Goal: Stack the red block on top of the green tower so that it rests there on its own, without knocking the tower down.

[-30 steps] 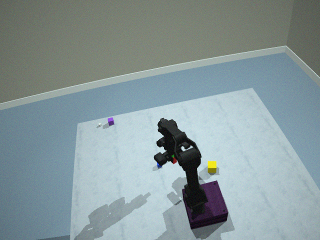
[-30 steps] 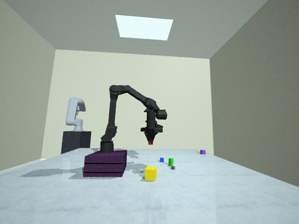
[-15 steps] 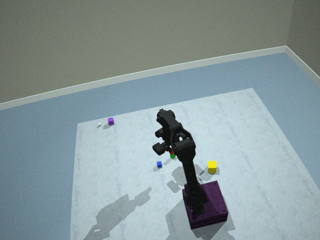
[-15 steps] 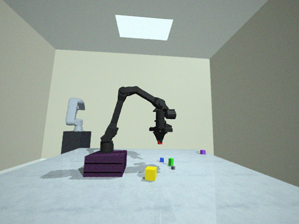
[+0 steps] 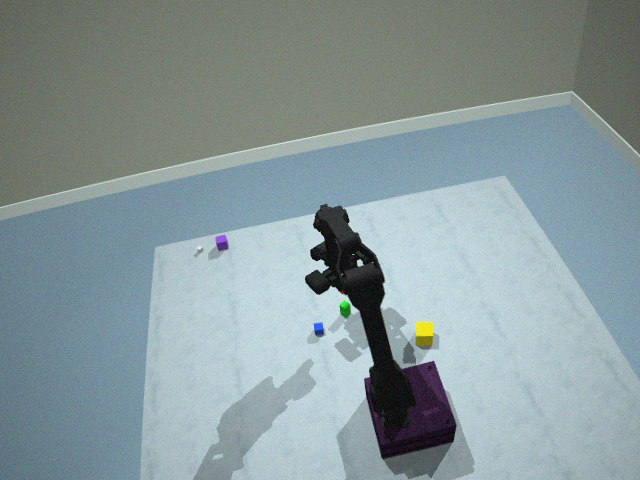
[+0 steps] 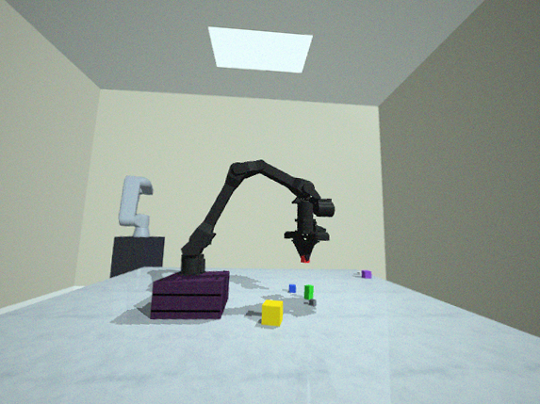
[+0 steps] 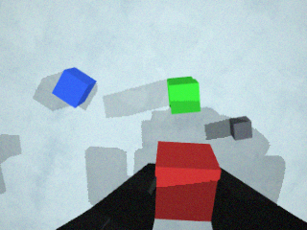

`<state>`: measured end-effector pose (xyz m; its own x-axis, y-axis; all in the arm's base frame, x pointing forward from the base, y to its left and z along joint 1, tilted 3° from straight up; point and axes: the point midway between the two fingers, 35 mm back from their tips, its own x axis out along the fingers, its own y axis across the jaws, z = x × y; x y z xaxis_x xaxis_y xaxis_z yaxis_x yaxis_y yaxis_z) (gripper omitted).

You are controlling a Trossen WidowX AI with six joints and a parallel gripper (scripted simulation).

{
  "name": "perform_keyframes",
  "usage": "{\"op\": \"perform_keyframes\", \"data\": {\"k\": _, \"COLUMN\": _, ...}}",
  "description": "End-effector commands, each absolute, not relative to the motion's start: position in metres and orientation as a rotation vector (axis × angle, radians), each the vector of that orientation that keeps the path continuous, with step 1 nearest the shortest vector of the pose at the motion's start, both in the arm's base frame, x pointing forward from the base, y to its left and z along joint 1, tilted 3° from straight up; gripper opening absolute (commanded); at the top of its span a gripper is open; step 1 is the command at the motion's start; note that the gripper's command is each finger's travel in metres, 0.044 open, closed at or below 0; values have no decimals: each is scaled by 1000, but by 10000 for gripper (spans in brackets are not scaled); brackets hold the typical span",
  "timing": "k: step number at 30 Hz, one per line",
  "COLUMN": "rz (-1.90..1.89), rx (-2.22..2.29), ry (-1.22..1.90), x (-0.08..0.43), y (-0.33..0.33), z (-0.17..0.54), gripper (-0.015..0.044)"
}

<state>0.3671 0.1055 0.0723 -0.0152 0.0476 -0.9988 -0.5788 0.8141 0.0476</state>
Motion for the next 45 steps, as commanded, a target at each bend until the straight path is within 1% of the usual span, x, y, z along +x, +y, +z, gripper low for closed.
{"op": "perform_keyframes", "data": {"k": 1, "rz": 525, "rx": -447, "ry": 1515, "x": 378, "y": 107, "z": 70, "gripper": 0}}
{"op": "perform_keyframes", "data": {"k": 6, "rz": 525, "rx": -447, "ry": 1515, "x": 382, "y": 110, "z": 66, "gripper": 0}}
{"op": "perform_keyframes", "data": {"k": 13, "rz": 525, "rx": -447, "ry": 1515, "x": 380, "y": 111, "z": 28, "gripper": 0}}
{"op": "perform_keyframes", "data": {"k": 19, "rz": 525, "rx": -447, "ry": 1515, "x": 380, "y": 110, "z": 17, "gripper": 0}}
{"op": "perform_keyframes", "data": {"k": 24, "rz": 525, "rx": -447, "ry": 1515, "x": 379, "y": 111, "z": -6, "gripper": 0}}
{"op": "perform_keyframes", "data": {"k": 45, "rz": 525, "rx": -447, "ry": 1515, "x": 379, "y": 111, "z": -3, "gripper": 0}}
